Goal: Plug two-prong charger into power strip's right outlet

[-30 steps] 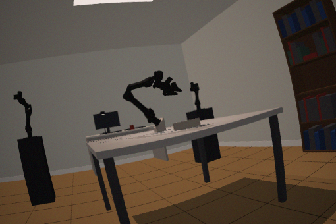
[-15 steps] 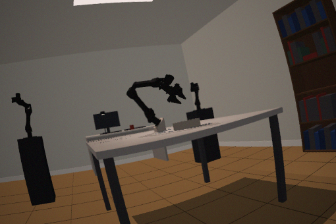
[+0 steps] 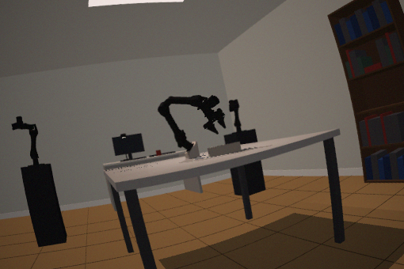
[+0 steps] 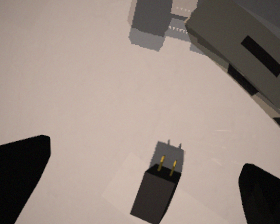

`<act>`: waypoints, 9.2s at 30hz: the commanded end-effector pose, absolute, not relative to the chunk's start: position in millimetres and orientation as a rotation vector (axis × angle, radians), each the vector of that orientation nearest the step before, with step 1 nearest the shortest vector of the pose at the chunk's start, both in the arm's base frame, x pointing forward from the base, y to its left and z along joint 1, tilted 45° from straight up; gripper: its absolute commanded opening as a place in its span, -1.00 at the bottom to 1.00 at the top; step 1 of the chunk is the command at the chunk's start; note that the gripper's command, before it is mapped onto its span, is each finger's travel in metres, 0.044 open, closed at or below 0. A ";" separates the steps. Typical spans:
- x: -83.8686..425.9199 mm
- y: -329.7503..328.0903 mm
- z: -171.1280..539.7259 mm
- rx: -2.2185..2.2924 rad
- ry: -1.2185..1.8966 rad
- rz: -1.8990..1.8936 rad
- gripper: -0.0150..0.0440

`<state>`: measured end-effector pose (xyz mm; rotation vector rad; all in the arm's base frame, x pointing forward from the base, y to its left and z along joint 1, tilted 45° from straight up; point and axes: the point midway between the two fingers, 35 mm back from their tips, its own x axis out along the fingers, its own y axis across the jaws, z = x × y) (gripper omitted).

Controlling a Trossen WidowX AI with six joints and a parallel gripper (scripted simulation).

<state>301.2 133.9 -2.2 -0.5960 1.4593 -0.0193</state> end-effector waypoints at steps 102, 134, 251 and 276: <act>238.1 87.3 -60.4 -0.734 1.657 -0.498 -0.49; 258.8 29.2 -58.9 -0.433 1.515 -0.763 -0.49; 321.6 3.7 -46.3 -0.373 1.477 -0.819 -0.49; 329.2 2.4 -44.8 -0.373 1.477 -0.819 -0.49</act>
